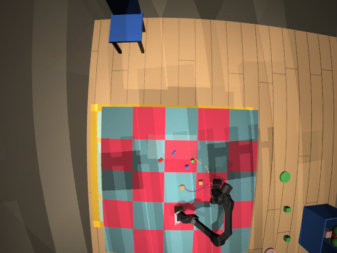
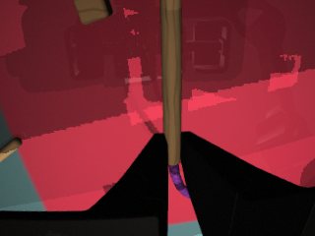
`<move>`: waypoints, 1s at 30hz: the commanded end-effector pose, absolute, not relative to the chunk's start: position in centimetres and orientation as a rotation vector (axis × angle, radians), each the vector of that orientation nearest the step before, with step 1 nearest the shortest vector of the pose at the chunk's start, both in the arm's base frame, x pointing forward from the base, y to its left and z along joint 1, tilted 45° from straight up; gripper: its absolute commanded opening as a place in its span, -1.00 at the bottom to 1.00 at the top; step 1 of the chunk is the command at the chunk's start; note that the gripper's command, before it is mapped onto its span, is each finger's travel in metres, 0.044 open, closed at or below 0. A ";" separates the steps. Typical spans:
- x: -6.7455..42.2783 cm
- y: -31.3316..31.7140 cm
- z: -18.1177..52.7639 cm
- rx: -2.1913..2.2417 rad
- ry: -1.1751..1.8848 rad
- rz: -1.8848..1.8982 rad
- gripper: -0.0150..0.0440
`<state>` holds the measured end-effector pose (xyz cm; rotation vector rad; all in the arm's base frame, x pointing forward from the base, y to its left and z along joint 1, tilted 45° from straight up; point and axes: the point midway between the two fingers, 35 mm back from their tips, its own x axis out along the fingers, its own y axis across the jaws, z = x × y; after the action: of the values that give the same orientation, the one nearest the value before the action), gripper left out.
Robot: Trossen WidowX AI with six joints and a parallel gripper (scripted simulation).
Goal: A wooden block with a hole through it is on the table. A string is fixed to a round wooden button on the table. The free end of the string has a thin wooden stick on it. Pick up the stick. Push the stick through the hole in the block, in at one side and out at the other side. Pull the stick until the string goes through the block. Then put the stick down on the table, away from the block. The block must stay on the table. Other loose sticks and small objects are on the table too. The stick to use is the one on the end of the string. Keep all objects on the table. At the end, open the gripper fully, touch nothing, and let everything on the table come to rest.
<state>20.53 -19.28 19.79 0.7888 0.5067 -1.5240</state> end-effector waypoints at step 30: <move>24.2 -18.8 19.3 0.984 0.321 -1.612 -0.49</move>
<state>23.71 -18.82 19.39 0.9662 0.3434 -1.6004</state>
